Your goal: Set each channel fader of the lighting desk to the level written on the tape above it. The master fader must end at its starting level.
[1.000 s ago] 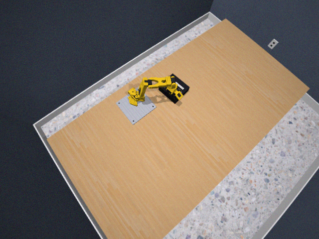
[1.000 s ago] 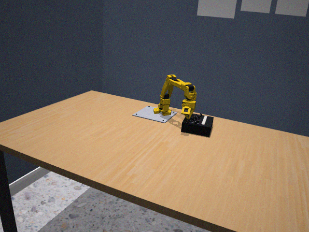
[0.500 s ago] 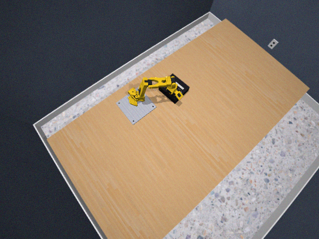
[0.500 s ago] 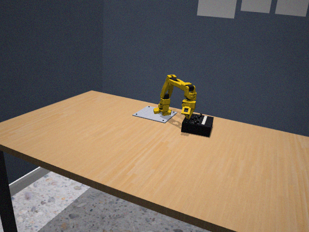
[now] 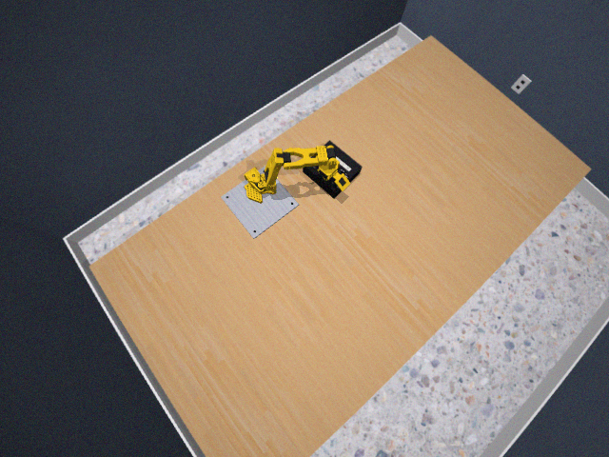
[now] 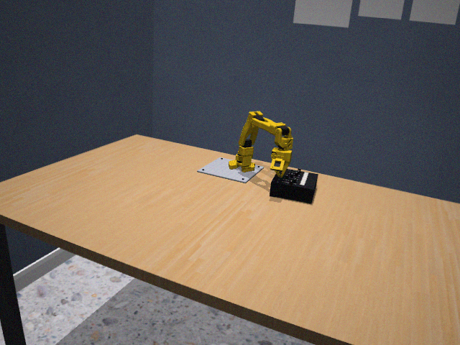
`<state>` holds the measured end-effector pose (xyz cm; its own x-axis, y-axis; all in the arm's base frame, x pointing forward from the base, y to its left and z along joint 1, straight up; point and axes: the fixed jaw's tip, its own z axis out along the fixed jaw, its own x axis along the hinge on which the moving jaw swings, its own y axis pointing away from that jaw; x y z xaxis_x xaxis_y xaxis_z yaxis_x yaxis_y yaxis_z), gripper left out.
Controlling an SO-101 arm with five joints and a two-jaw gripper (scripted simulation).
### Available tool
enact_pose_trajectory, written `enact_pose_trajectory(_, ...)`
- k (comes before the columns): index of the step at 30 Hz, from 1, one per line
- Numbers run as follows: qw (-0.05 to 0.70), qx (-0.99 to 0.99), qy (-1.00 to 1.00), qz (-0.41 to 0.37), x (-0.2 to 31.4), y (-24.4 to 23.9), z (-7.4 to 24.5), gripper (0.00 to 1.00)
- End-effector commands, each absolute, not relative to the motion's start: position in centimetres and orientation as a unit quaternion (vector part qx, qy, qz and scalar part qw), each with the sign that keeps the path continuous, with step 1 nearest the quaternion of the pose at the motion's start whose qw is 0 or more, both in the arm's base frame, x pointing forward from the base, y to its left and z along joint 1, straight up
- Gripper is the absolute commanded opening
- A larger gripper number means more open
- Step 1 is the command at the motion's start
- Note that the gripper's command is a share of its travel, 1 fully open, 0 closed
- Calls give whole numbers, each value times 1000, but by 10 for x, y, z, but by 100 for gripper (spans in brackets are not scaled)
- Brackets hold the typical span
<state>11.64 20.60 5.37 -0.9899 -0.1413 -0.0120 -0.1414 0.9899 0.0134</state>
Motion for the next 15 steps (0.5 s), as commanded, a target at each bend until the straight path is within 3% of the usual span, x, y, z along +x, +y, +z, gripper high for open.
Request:
enact_pose_trajectory(1,-1,-70,998,-1,114,207,51,0)
enact_pose_trajectory(15,-1,-70,998,-1,114,209,52,0)
